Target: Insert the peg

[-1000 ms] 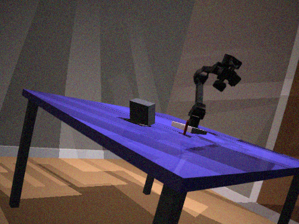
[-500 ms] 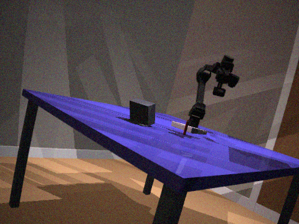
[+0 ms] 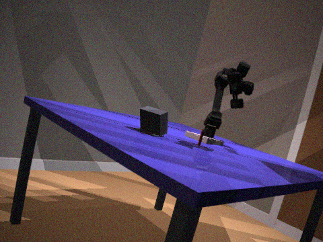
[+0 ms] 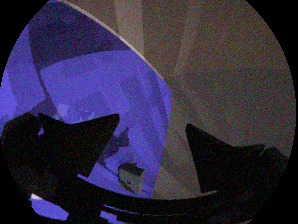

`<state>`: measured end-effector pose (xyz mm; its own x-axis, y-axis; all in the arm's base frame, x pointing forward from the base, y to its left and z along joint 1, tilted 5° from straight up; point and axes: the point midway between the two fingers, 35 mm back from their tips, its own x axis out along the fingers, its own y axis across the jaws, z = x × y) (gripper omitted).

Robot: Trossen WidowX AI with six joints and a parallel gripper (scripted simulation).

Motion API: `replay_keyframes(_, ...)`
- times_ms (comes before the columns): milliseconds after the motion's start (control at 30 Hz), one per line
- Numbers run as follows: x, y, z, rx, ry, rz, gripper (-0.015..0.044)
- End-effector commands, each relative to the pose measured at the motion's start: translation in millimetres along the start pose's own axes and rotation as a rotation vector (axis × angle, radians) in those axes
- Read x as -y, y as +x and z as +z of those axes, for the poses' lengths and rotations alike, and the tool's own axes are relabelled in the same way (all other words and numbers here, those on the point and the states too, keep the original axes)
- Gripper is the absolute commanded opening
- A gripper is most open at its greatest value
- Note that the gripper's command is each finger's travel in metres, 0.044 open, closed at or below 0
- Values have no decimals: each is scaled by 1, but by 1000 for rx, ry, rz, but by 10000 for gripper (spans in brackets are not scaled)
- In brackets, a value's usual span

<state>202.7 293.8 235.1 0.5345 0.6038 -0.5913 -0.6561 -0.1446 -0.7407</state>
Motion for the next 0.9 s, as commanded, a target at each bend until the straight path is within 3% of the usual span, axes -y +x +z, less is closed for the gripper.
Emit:
replay_keyframes(0,-5,7,-9,-35,108,46,440)
replay_keyframes(867,-44,34,-66,-355,800,248,440)
